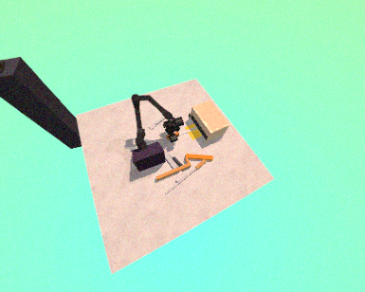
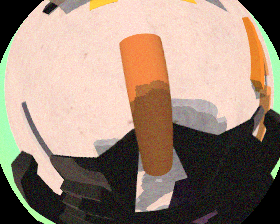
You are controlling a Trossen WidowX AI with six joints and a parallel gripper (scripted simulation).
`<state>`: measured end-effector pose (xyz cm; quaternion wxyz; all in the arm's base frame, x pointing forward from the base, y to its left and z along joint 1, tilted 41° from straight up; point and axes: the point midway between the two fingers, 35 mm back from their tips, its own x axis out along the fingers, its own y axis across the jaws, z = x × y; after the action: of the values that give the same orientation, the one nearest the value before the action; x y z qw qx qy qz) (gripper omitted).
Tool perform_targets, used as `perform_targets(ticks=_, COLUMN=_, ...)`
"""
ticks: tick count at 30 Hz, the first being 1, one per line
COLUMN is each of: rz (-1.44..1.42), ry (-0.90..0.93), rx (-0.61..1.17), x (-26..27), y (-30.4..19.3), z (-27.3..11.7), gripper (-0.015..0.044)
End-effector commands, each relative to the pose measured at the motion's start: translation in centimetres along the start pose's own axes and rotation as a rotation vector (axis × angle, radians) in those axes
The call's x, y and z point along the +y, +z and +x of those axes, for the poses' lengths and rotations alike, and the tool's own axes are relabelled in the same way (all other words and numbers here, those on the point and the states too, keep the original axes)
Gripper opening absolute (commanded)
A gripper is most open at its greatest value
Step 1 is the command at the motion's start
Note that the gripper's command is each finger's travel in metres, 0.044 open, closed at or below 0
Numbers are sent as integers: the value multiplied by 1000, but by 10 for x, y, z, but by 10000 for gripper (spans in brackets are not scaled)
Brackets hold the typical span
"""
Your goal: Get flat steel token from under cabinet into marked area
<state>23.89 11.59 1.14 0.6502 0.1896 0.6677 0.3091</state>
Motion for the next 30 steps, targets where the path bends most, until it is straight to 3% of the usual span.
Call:
perform_targets(ticks=1, rz=-2, ry=-1, rx=3, x=0, y=-8, z=1, gripper=0)
perform_targets(ticks=30, rz=14, ry=0, rx=1, x=2, y=-29, z=0, gripper=0)
